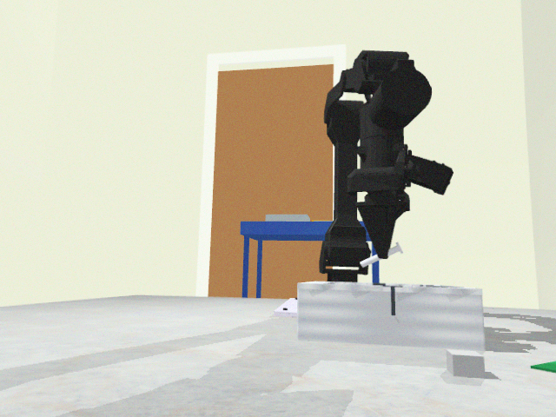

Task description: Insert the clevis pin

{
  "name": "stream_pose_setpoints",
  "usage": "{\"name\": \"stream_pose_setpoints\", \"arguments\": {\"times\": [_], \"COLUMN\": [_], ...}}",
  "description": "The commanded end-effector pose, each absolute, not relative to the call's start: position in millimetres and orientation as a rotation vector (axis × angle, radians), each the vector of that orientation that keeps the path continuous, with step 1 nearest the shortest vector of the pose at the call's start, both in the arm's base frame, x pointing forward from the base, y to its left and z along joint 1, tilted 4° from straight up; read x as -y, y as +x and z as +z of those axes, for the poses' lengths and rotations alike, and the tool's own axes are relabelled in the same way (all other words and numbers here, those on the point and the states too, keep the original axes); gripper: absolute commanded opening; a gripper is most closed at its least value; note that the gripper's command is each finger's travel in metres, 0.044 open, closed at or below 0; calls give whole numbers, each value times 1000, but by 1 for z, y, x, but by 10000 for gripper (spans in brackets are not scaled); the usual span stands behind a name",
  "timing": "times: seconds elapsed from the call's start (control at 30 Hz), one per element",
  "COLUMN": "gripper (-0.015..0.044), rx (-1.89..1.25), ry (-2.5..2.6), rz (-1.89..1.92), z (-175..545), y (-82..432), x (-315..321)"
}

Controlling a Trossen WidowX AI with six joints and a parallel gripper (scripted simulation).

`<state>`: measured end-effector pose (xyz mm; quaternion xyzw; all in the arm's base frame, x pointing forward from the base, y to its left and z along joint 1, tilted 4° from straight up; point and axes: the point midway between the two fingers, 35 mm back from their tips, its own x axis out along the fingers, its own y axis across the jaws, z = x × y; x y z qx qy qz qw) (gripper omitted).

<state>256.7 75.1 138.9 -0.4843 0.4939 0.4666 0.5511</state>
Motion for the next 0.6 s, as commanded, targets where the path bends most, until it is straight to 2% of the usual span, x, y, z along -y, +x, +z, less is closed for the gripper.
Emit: {"name": "stream_pose_setpoints", "arguments": {"times": [0.0,0.57], "gripper": [0,0], "rx": [-1149,-918], "ry": [-1172,-939], "rz": [1107,1242], "z": [141,142], "y": [257,256], "x": [-75,-69]}}
